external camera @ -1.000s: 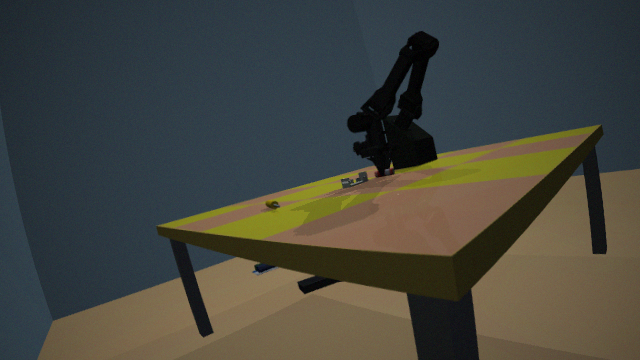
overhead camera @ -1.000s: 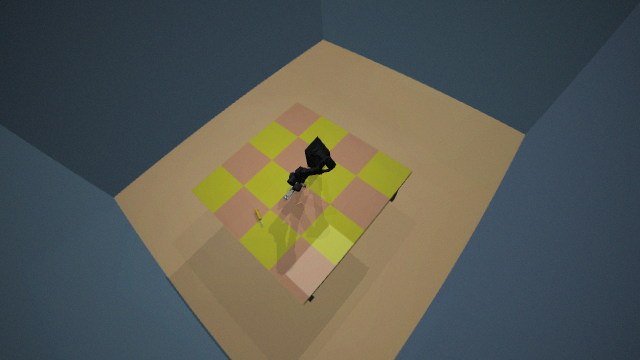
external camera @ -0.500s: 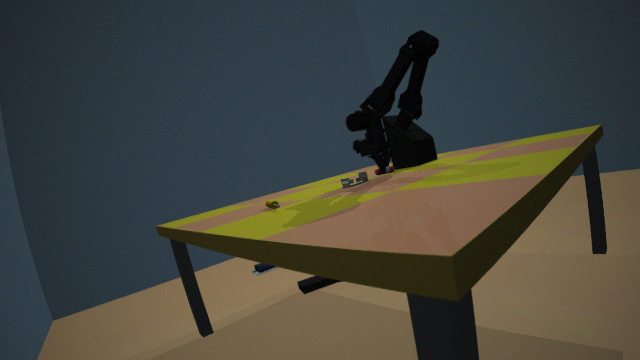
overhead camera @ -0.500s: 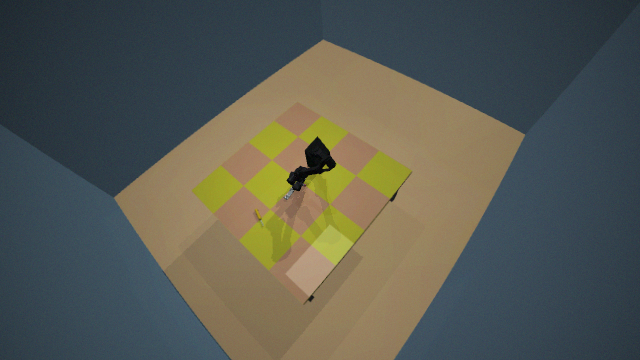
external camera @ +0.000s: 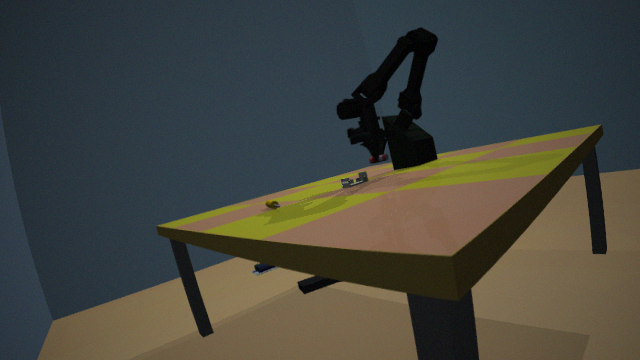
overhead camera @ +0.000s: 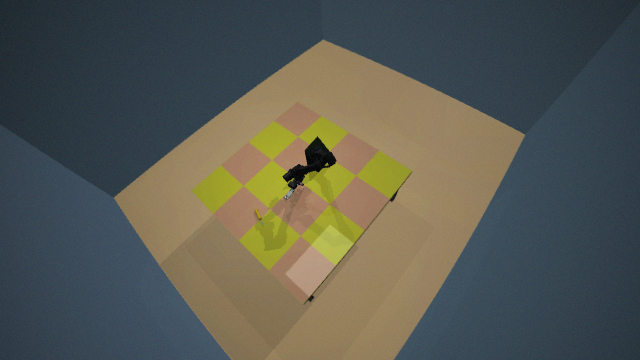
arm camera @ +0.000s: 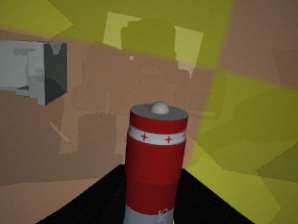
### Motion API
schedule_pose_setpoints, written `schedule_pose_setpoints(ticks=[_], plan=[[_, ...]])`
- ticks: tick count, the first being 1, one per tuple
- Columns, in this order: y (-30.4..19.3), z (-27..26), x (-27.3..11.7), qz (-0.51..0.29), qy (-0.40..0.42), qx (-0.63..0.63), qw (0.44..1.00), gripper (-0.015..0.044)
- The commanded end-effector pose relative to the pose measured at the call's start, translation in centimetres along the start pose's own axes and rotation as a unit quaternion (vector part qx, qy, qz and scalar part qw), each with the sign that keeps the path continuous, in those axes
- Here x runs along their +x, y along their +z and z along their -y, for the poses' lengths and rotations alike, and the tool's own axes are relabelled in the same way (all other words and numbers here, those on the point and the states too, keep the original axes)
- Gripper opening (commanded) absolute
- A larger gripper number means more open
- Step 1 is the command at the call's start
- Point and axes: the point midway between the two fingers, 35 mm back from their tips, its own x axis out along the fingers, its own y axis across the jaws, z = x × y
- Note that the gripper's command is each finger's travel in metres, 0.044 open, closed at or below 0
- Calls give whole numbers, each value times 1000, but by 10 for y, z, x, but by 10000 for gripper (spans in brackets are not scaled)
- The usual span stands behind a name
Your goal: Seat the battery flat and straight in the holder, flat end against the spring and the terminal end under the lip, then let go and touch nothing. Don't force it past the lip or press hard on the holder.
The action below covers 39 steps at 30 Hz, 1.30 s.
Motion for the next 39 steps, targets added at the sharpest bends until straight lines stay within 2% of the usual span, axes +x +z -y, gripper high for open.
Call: schedule_pose_setpoints(ticks=[1,7,13,19,26,29,39], plan=[[5,-14,-5,4,3,89,996,68],[11,-36,-10,3,3,244,970,68],[18,-56,-15,3,3,395,919,68],[26,-75,-20,1,3,535,845,68],[35,-97,-26,-1,0,682,731,68],[37,-101,-27,-3,-1,710,704,68],[37,-100,-20,12,-16,710,704,68]])
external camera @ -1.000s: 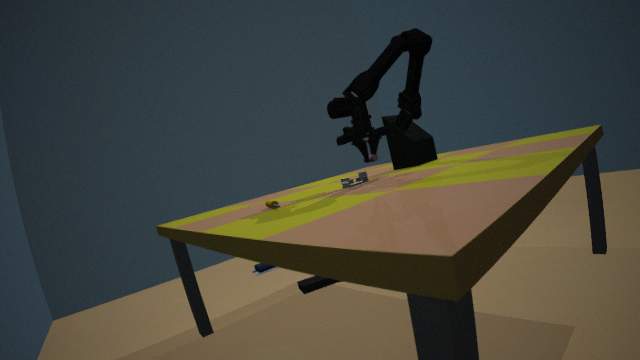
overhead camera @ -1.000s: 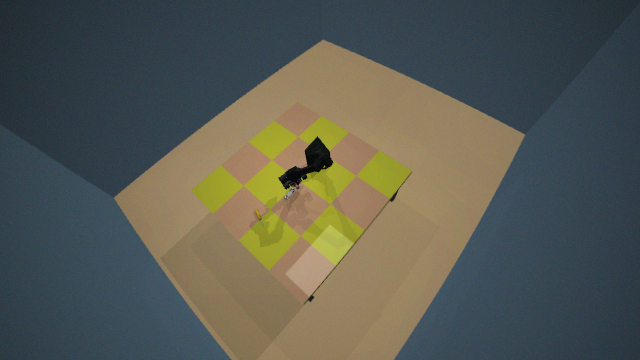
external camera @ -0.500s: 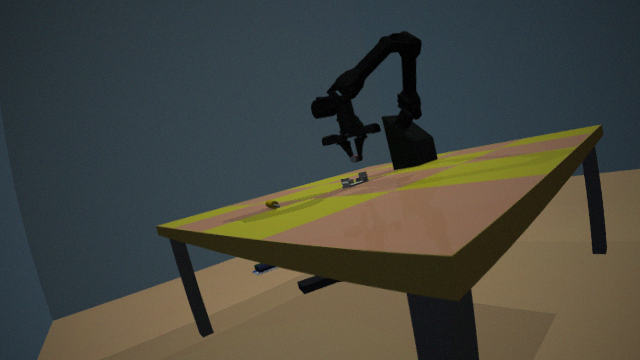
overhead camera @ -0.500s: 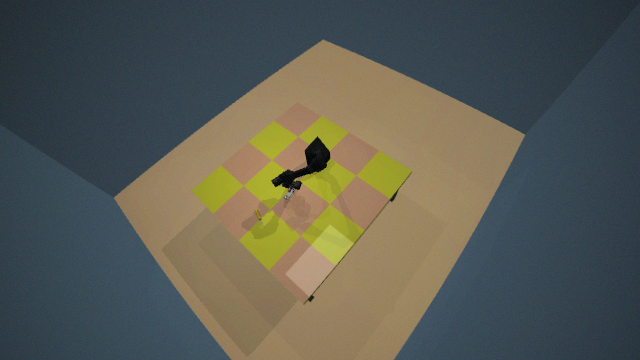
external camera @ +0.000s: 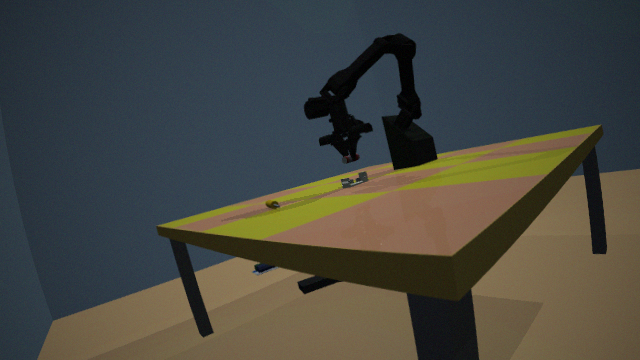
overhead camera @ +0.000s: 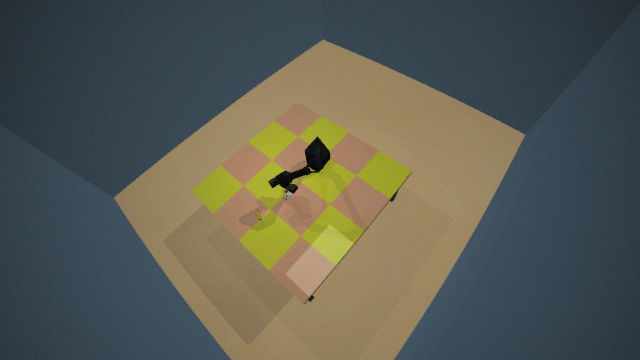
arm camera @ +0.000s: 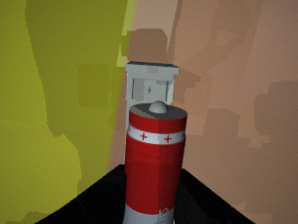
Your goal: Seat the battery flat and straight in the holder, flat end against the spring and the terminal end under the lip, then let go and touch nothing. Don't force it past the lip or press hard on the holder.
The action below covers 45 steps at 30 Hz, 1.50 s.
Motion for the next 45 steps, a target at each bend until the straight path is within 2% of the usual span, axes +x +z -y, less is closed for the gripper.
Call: schedule_pose_setpoints(ticks=[1,14,45], plan=[[0,-1,7,22,3,2,1000,68],[6,-1,38,122,-2,-3,993,68],[-1,-1,47,189,-2,-2,982,68]])
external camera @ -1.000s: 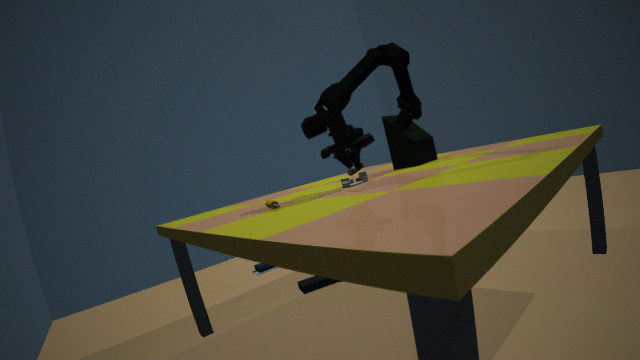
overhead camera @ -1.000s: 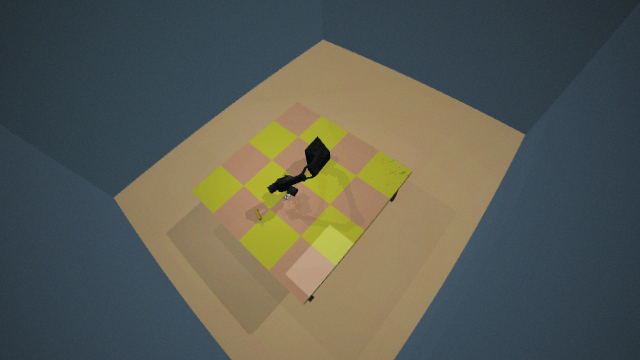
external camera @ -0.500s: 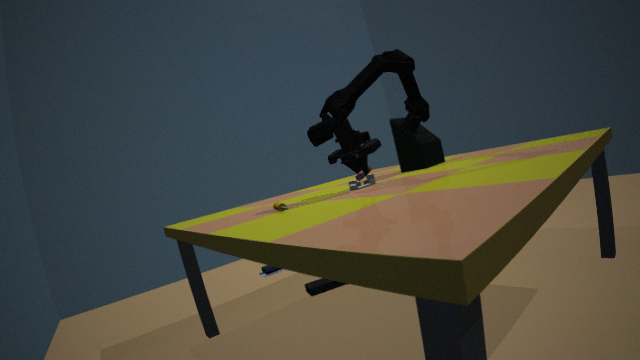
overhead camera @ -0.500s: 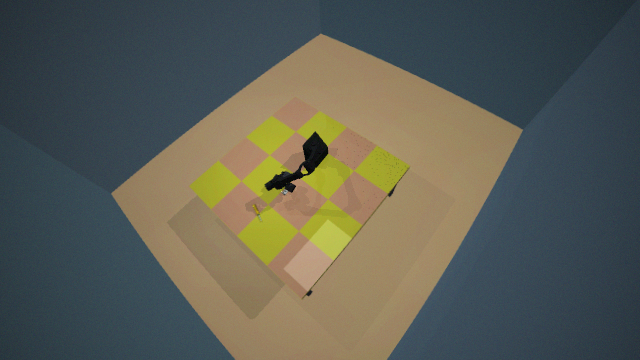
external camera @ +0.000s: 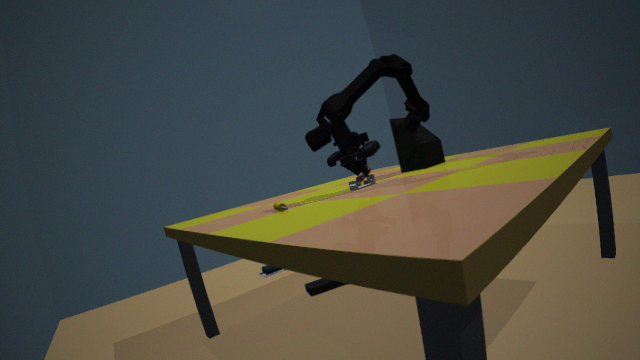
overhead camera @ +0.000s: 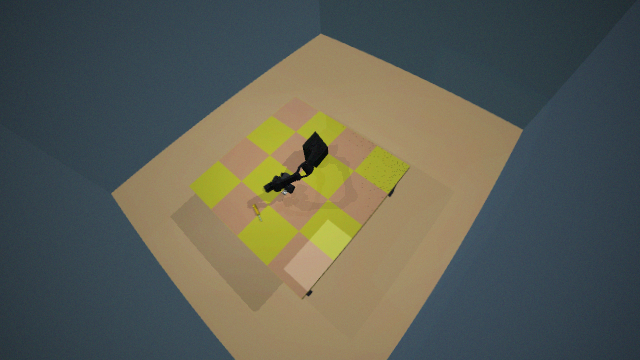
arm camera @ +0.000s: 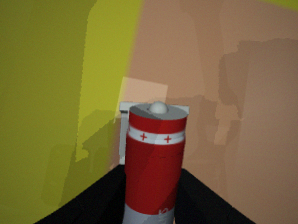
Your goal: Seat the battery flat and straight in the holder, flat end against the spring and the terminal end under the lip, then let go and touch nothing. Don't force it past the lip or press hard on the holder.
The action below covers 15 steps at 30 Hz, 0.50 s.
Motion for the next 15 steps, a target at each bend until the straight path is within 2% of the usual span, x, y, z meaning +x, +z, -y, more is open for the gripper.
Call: schedule_pose_setpoints(ticks=[1,15], plan=[[-1,-1,0,10,3,-2,1000,68],[-4,0,3,45,2,-1,999,68]])
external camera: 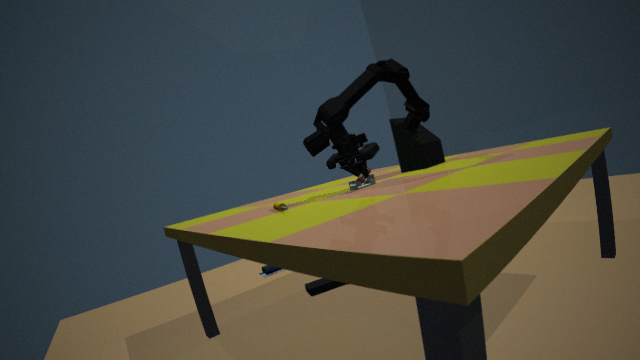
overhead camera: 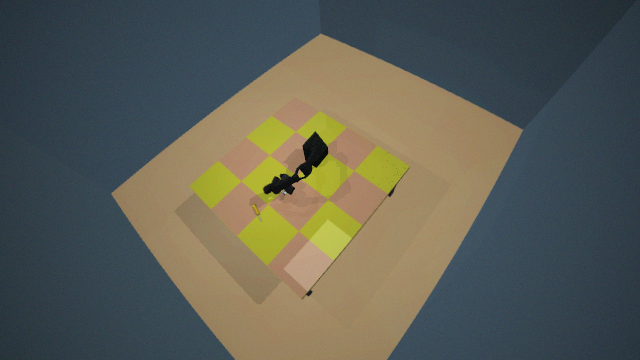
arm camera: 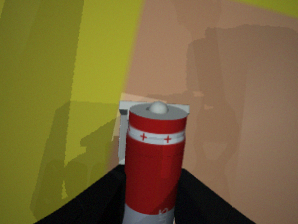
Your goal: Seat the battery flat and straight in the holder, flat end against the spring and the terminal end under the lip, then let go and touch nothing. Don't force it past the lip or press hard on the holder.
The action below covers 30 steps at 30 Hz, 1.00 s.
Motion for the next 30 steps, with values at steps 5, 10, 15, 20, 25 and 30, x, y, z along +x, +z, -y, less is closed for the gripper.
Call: schedule_pose_setpoints(ticks=[5,10,15,20,25,30], plan=[[-1,0,1,21,2,-2,1000,68],[-2,0,2,33,1,-1,999,68],[-3,0,2,34,1,-1,999,68],[-6,0,1,34,1,-2,999,68],[-8,0,0,34,1,-2,999,68],[-10,0,0,34,0,-2,999,68]])
